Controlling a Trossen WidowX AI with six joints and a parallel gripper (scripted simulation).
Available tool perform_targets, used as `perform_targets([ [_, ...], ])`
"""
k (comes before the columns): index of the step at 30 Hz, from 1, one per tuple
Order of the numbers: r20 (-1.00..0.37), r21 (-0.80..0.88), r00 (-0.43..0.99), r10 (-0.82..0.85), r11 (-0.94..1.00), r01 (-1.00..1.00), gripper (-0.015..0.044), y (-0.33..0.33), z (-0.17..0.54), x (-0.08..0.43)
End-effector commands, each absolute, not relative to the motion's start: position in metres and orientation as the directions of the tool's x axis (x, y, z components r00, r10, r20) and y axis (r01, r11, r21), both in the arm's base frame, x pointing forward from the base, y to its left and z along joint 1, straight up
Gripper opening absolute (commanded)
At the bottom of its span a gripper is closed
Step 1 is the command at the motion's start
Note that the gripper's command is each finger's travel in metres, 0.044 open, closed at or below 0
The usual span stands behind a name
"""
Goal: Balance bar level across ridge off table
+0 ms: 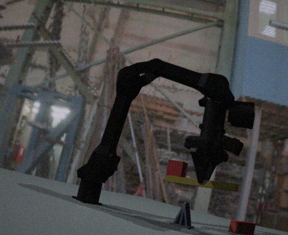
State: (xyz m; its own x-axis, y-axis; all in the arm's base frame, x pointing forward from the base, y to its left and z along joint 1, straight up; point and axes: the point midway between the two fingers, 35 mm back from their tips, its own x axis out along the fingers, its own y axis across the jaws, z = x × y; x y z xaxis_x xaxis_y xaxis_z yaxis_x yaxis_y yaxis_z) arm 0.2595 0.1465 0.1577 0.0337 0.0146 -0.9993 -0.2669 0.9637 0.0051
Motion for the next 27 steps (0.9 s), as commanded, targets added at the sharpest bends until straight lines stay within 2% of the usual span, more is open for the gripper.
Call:
perform_targets([
  [1,-1.000,0.007,0.025,0.015,0.963,-0.271,0.0000,0.148,0.151,0.259],
  [27,-1.000,0.007,0.025,0.015,0.962,-0.272,0.0000,0.150,0.119,0.258],
])
